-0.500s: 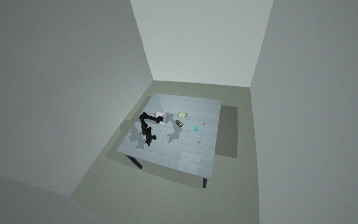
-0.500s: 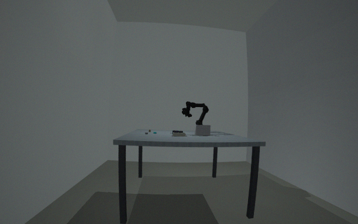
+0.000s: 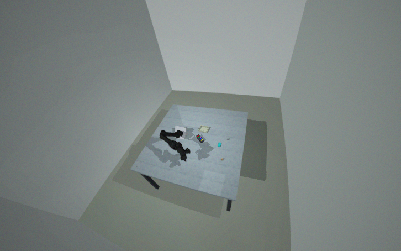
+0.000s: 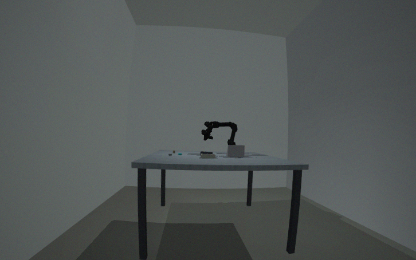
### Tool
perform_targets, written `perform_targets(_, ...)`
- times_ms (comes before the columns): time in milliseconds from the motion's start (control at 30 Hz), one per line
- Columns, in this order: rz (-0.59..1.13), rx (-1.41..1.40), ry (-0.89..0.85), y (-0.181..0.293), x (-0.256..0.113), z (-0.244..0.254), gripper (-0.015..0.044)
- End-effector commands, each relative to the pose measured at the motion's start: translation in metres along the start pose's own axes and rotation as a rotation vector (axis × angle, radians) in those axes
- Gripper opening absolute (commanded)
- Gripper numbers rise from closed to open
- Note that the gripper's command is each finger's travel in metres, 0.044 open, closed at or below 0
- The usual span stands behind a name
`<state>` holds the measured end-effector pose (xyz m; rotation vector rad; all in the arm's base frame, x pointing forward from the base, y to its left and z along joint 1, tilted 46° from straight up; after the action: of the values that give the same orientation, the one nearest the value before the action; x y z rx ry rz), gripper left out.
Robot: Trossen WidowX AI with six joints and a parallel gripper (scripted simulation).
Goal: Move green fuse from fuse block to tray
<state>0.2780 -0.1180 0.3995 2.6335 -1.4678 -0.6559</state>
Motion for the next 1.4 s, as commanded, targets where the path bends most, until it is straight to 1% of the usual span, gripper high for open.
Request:
perform_targets(0,-0.094,-0.008,-0.097,-0.054,0.004,0.033,0.0074)
perform_targets(133,-0.160,-0.028,-0.202,-0.104,0.001,0.073,0.0074)
perform_targets(233,-0.198,-0.098,-0.277,-0.138,-0.008,0.111,0.0074)
perform_targets(467,-0.208,-0.180,-0.402,-0.180,-0.030,0.180,0.0074)
perform_targets(667,-0.110,-0.224,-0.527,-0.200,-0.060,0.268,0.0074)
perform_targets(867,0.055,-0.268,-0.550,-0.196,-0.088,0.344,0.0074)
perform_targets(933,0.075,-0.273,-0.546,-0.196,-0.090,0.351,0.0074)
perform_targets(1367,0.075,-0.273,-0.546,-0.196,-0.085,0.355,0.0074)
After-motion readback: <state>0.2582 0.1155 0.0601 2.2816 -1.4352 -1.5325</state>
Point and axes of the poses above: the point midway between the two fingers, 35 mm back from their tips, its own x axis out along the fingers, its own z axis across the jaws, y = z × x, the point moved 5 cm from there along -x, back along the fingers, and after that the axes turned 10 degrees about x, right-handed, at the moved point
